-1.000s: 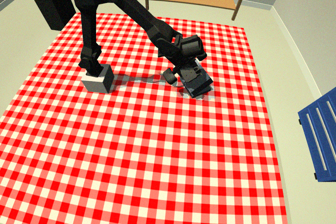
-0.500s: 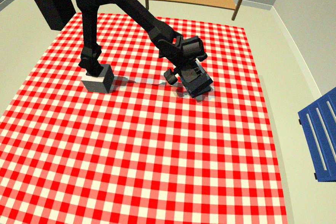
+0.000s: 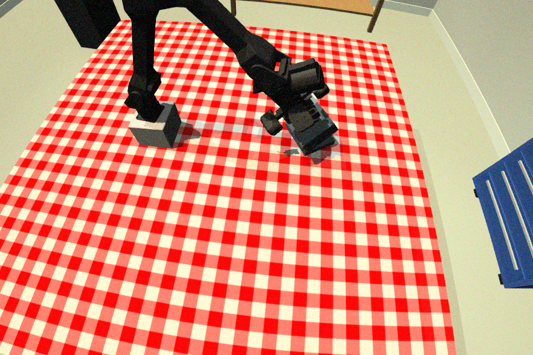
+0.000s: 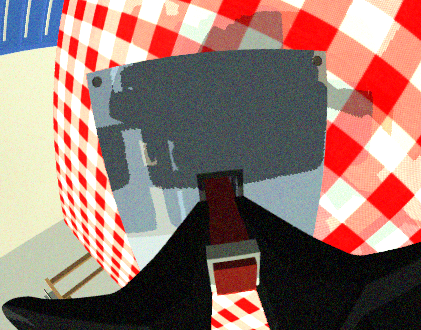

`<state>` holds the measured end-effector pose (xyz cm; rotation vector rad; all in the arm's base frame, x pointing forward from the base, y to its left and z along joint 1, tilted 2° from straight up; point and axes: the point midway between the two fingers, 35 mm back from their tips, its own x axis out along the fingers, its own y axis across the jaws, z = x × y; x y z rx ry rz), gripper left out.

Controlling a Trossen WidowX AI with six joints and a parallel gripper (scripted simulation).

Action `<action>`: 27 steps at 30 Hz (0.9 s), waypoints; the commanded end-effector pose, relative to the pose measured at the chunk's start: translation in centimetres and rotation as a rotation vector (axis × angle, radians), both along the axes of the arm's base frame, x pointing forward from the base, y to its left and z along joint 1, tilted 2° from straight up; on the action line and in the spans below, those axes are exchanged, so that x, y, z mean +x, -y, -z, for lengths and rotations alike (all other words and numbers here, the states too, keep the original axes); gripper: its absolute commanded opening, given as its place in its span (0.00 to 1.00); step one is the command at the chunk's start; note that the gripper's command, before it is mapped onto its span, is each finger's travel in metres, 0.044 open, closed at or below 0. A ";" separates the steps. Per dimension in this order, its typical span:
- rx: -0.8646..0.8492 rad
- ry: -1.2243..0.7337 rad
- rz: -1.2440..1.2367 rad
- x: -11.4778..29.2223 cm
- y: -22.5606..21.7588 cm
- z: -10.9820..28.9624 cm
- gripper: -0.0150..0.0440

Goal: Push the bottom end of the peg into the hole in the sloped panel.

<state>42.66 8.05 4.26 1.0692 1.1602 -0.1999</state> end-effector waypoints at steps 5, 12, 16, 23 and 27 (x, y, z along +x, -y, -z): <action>0.000 0.000 0.000 0.0 0.0 0.0 0.25; 0.000 0.000 0.000 0.0 0.0 0.0 0.39; 0.000 0.000 0.000 0.0 0.0 0.0 0.57; 0.000 0.000 0.000 0.0 0.0 0.0 0.88; -0.001 -0.001 0.001 -0.2 0.2 -0.5 1.00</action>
